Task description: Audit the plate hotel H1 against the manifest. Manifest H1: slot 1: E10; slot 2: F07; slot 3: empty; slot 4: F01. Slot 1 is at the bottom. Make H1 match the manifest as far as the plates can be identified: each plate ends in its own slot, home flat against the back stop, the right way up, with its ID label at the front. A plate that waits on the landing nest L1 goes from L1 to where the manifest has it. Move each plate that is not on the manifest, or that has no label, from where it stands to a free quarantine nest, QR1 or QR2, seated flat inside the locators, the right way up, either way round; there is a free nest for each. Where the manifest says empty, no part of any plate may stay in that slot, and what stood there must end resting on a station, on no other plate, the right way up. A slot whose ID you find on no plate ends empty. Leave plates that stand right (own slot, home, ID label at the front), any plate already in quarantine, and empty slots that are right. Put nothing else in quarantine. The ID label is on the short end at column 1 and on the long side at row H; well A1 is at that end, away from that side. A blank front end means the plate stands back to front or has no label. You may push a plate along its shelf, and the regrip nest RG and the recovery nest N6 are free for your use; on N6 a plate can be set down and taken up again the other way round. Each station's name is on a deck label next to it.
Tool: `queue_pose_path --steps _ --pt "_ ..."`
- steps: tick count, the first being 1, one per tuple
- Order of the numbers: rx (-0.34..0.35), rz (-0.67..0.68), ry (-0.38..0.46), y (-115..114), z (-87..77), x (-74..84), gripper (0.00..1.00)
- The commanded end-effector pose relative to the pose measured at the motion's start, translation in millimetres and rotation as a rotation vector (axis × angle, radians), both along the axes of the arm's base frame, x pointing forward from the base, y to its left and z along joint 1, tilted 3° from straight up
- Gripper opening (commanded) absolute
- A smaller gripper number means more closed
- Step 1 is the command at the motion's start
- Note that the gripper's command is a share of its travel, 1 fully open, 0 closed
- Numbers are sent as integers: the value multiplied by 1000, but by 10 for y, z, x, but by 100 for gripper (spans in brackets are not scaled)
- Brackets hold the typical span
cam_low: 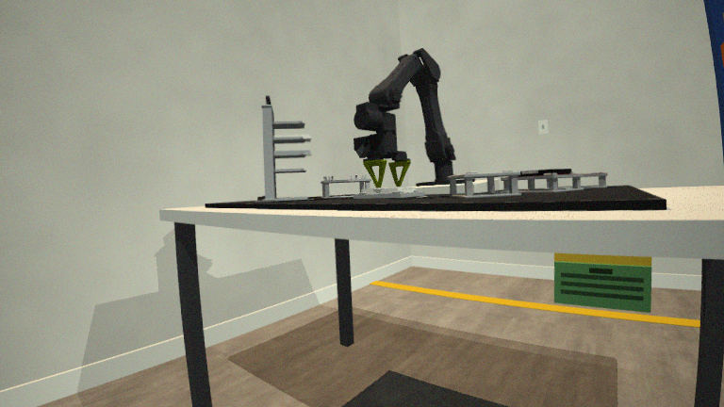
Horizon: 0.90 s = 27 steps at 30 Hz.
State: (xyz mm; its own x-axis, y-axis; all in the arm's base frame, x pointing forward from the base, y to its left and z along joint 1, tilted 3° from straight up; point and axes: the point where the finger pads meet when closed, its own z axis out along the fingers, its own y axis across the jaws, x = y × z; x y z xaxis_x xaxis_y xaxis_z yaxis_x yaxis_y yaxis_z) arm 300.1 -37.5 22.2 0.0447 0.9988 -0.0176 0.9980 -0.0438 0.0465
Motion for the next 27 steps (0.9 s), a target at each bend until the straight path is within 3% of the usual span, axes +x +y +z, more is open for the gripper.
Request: queue_pose_path --steps 1,16,17,27 --pt "-1 -1 -13 -9 -7 27 100" --pt "-1 -1 -13 -11 -133 34 100" --pt "-1 -1 -13 -11 -133 34 86" --pt "-1 -1 -13 -11 -133 34 86"
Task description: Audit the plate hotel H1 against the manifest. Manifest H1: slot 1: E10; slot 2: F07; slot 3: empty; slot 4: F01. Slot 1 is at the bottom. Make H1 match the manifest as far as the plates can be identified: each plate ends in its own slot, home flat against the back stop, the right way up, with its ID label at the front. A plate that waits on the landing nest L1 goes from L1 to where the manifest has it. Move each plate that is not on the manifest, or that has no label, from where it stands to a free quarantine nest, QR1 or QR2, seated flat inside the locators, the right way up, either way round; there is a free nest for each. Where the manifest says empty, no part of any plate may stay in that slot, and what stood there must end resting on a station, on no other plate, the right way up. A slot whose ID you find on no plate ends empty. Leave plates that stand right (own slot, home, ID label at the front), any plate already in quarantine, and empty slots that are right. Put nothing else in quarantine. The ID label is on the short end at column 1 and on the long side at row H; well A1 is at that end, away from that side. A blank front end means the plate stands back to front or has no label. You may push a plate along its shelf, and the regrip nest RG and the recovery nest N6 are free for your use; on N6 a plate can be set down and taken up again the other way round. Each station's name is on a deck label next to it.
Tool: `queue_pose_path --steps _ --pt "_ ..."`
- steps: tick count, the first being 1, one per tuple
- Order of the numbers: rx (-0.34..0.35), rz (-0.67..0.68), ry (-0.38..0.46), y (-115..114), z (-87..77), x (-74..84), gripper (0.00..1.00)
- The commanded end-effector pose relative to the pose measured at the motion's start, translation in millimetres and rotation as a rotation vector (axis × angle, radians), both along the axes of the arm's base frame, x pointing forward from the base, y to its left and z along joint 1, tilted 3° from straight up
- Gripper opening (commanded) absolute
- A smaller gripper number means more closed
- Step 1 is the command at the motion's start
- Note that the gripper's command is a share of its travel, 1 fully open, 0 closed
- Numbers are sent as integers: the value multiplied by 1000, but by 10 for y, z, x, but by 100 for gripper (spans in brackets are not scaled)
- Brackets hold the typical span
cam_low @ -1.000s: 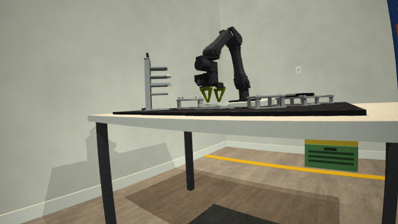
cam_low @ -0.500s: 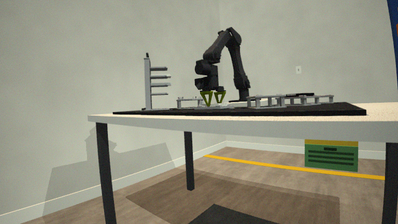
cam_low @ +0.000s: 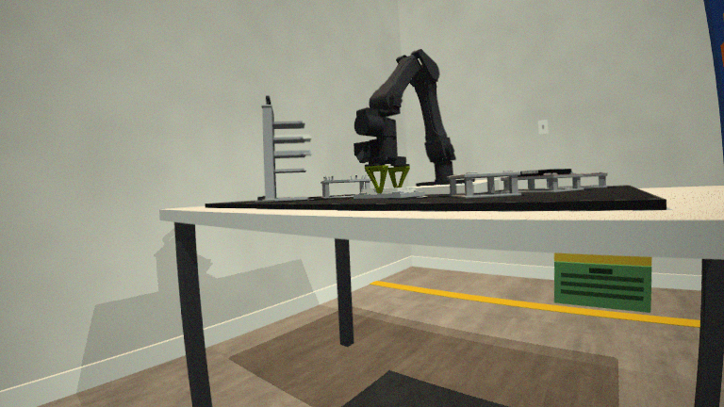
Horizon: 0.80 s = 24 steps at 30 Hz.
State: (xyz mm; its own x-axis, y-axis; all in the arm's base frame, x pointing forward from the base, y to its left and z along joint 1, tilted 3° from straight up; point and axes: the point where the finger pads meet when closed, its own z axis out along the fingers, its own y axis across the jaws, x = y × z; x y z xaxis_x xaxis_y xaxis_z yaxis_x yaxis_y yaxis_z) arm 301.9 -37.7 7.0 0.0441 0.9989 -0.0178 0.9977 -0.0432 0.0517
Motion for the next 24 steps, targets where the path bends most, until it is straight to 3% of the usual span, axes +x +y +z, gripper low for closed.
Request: queue_pose_path --steps 1,24 --pt "-1 -2 -8 -9 19 16 86" --pt "-1 -2 -8 -7 139 9 86"
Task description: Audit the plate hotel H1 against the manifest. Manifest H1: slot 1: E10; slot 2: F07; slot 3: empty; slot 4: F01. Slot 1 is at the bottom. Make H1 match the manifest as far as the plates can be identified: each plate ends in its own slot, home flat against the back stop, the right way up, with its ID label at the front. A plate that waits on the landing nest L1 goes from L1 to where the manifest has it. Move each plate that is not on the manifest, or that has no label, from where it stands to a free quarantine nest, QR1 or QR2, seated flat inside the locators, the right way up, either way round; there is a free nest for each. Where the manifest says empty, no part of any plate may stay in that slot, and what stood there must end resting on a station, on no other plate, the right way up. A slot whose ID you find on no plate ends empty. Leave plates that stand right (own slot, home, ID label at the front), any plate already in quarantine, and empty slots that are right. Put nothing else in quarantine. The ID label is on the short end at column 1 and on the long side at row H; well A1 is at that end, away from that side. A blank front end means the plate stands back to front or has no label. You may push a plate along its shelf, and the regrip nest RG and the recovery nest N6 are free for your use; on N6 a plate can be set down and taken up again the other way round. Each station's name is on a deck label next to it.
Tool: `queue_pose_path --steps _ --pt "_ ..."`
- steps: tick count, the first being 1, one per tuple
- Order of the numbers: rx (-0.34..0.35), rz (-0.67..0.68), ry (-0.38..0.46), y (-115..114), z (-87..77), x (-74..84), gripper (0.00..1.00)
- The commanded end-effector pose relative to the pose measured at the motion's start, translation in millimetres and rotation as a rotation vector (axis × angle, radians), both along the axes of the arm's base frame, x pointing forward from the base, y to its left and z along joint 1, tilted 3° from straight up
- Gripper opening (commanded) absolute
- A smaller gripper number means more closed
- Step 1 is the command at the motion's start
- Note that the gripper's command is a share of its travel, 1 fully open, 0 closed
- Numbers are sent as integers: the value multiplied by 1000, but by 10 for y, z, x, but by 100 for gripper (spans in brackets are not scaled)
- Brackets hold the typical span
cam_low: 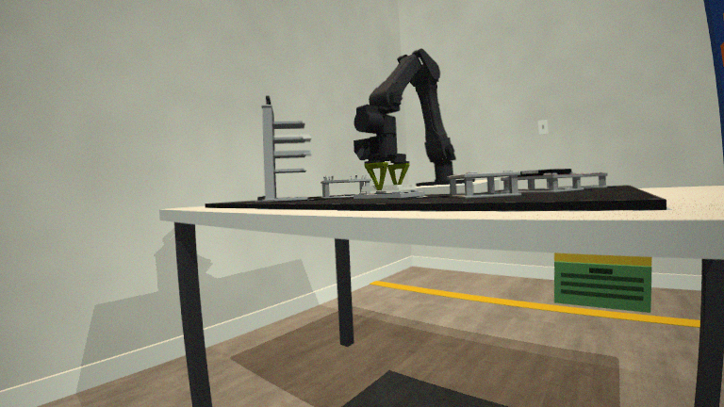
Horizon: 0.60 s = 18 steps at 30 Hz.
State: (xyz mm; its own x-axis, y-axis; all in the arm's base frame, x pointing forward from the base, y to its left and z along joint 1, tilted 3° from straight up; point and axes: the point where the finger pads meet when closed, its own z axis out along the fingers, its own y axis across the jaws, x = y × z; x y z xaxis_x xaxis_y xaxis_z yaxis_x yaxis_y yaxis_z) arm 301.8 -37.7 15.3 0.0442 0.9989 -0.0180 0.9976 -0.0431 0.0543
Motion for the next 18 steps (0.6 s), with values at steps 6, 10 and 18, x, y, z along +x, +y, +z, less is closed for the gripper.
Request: queue_pose_path --steps 6,10,18 --pt "-1 -2 -5 -6 115 7 86" --pt "-1 -2 -5 -5 155 4 86" --pt "-1 -2 -5 -4 215 1 86"
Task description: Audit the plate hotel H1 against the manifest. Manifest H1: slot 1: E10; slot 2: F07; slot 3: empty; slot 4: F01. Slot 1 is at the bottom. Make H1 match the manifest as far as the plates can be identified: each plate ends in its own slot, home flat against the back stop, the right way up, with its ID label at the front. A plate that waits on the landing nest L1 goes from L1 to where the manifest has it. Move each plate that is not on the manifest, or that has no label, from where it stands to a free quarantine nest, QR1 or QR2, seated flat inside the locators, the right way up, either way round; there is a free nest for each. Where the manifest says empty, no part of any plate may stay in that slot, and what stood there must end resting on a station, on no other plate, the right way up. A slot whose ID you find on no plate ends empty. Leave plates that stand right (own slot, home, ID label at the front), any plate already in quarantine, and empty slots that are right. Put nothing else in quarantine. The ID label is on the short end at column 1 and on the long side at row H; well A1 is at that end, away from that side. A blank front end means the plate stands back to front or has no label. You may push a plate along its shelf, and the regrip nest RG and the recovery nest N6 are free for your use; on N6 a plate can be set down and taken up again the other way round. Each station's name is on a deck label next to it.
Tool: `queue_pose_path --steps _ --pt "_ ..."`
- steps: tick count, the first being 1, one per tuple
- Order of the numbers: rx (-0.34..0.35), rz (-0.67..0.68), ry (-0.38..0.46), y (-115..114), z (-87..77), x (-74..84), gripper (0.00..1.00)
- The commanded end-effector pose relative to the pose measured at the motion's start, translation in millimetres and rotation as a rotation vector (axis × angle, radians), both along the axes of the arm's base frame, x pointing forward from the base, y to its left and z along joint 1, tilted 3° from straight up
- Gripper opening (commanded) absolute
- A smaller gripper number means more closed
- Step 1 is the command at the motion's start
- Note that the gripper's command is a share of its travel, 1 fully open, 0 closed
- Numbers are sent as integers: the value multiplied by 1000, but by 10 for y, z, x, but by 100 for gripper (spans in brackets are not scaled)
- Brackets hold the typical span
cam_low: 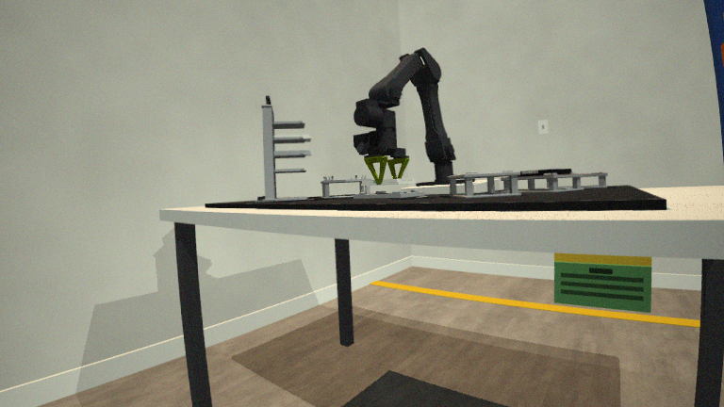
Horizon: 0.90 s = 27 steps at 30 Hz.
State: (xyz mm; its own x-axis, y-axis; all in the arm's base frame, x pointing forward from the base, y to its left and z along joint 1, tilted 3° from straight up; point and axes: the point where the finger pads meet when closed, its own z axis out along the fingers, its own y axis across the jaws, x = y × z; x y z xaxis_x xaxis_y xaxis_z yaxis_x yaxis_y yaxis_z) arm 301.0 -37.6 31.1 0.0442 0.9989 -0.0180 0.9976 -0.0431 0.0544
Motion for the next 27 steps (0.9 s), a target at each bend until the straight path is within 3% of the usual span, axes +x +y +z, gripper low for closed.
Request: queue_pose_path --steps 1,27 --pt "-1 -2 -5 -4 68 9 86" --pt "-1 -2 -5 1 298 -4 86"
